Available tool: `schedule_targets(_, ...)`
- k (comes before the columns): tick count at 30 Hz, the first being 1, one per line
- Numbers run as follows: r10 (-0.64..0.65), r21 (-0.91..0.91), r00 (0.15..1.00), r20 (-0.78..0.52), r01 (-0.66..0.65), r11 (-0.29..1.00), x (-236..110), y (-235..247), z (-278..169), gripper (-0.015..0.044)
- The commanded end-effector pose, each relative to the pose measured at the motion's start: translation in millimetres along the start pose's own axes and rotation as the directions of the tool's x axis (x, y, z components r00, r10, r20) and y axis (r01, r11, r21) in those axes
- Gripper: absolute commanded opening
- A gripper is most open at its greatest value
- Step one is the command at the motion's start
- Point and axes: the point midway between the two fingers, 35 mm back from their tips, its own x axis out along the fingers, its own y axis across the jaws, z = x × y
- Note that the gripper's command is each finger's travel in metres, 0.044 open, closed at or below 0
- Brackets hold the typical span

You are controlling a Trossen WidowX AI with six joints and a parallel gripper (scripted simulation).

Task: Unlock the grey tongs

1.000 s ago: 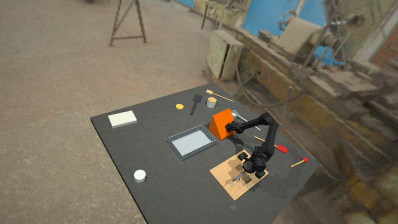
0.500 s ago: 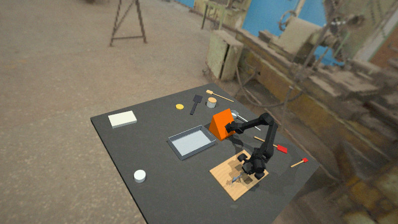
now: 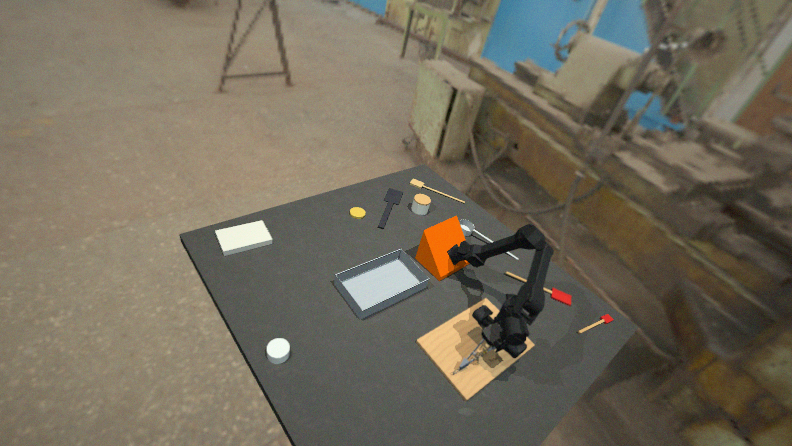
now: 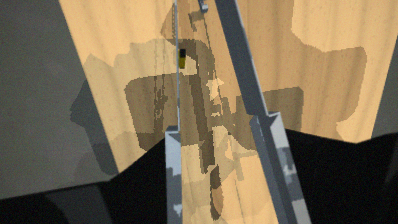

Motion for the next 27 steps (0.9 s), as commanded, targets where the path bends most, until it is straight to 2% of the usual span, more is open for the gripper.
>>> schedule_targets(1, 0.000, 0.000, 1.000, 0.000, 0.000, 1.000, -0.2, 0.1, 0.0, 0.0375)
schedule_targets(4, 0.000, 0.000, 1.000, 0.000, 0.000, 1.000, -0.2, 0.1, 0.0, 0.0440)
schedule_targets(10, -0.018, -0.014, 1.000, 0.019, 0.018, 1.000, -12.0, -17.5, 7.7, 0.0440)
schedule_targets(15, -0.058, -0.030, 0.997, 0.059, 0.060, 0.998, -46.1, -66.7, 19.1, 0.0440)
schedule_targets(21, -0.077, -0.032, 0.992, 0.097, 0.080, 0.996, -85.9, -120.3, 12.5, 0.0440)
schedule_targets(27, -0.065, -0.033, 0.989, 0.132, 0.070, 0.997, -110.0, -149.5, -3.3, 0.0440)
